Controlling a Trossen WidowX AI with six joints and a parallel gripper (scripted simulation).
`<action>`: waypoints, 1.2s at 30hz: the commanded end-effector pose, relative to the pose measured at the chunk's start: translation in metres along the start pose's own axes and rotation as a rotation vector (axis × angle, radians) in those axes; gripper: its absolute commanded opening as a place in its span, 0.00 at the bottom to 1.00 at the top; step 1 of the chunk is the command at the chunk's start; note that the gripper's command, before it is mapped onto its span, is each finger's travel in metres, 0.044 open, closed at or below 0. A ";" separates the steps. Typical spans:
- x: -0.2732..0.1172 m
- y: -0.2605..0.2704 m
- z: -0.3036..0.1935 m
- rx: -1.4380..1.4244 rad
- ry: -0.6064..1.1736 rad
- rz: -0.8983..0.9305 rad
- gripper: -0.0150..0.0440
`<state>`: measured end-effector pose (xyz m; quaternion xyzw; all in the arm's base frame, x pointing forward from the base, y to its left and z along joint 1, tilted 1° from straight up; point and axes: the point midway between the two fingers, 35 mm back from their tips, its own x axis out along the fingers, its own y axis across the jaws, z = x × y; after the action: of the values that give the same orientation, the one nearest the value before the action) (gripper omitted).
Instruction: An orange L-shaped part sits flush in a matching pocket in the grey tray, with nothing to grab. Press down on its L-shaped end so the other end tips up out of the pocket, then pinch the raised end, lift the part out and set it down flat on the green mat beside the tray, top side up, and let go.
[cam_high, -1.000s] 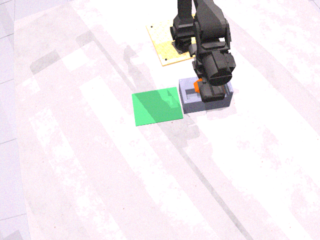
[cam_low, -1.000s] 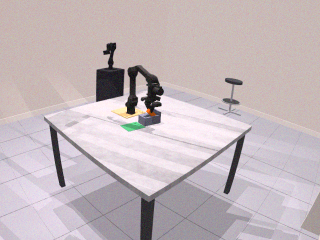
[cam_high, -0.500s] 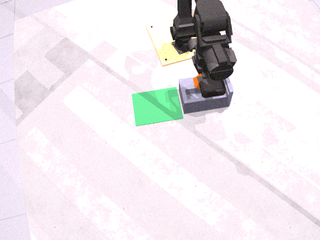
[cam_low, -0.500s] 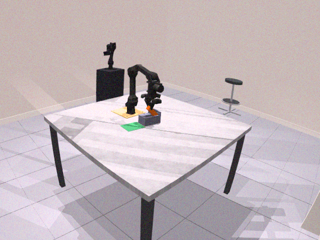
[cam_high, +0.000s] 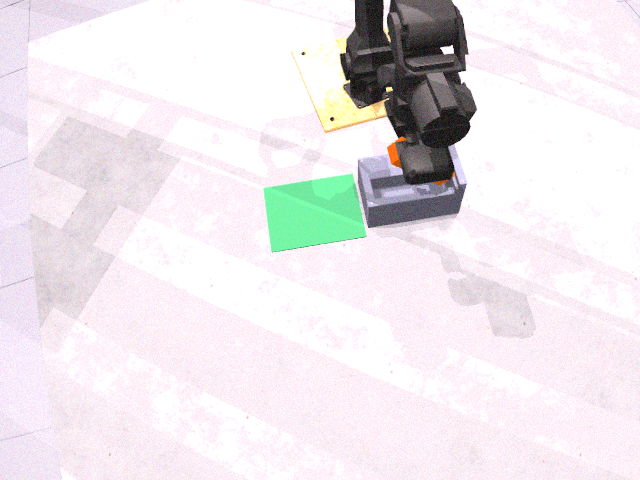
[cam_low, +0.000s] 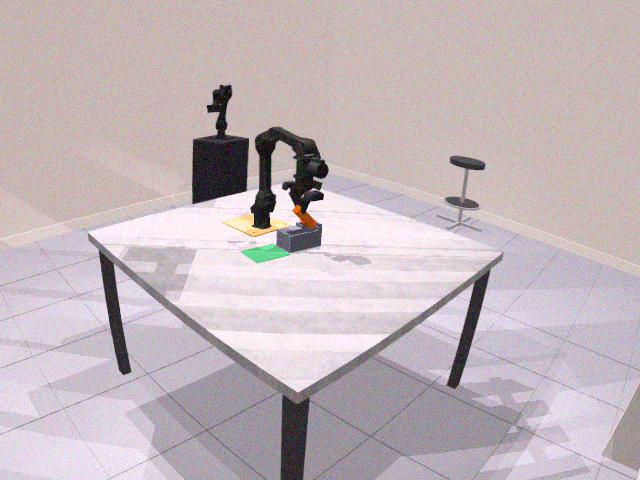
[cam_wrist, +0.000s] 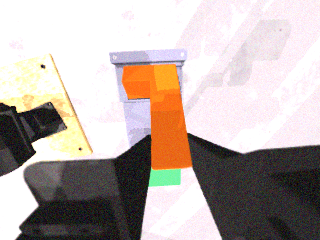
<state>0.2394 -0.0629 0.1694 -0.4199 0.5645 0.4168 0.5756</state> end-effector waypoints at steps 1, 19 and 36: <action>-0.008 0.000 0.001 -0.004 -0.005 0.002 0.25; -0.017 0.001 -0.009 -0.004 -0.004 0.002 0.25; -0.015 0.005 -0.075 -0.004 0.002 0.002 0.25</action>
<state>0.2160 -0.1208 0.1840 -0.4196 0.5661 0.4171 0.5740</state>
